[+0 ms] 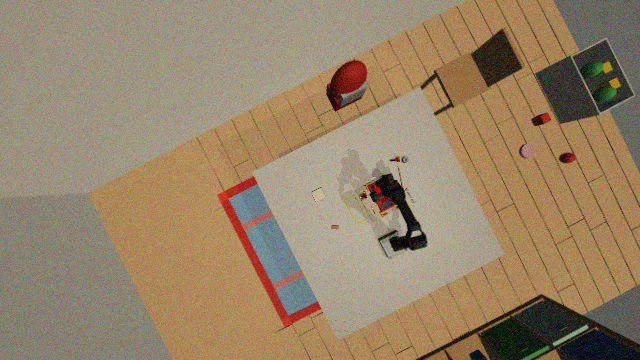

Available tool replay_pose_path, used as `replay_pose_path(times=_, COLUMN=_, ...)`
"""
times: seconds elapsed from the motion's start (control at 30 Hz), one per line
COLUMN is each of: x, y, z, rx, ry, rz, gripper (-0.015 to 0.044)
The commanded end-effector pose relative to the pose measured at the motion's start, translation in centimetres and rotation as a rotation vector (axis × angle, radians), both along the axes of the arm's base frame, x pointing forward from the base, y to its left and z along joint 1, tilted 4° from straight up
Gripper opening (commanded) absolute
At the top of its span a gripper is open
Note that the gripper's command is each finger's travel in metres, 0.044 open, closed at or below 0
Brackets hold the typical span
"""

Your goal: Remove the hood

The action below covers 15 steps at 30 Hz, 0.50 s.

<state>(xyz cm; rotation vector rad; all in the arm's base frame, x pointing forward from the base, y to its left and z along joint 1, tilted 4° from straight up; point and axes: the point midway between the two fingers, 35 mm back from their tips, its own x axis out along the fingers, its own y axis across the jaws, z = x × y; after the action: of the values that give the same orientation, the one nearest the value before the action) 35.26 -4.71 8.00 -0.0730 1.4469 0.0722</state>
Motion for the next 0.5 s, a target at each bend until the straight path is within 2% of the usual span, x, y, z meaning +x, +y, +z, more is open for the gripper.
replay_pose_path(times=0.0, x=-0.18, y=-0.02, z=-0.31, rx=-0.003, ry=0.007, rz=0.003, gripper=0.044)
replay_pose_path(times=0.47, x=-0.09, y=-0.02, z=-0.96, rx=-0.003, ry=0.007, rz=0.003, gripper=0.044)
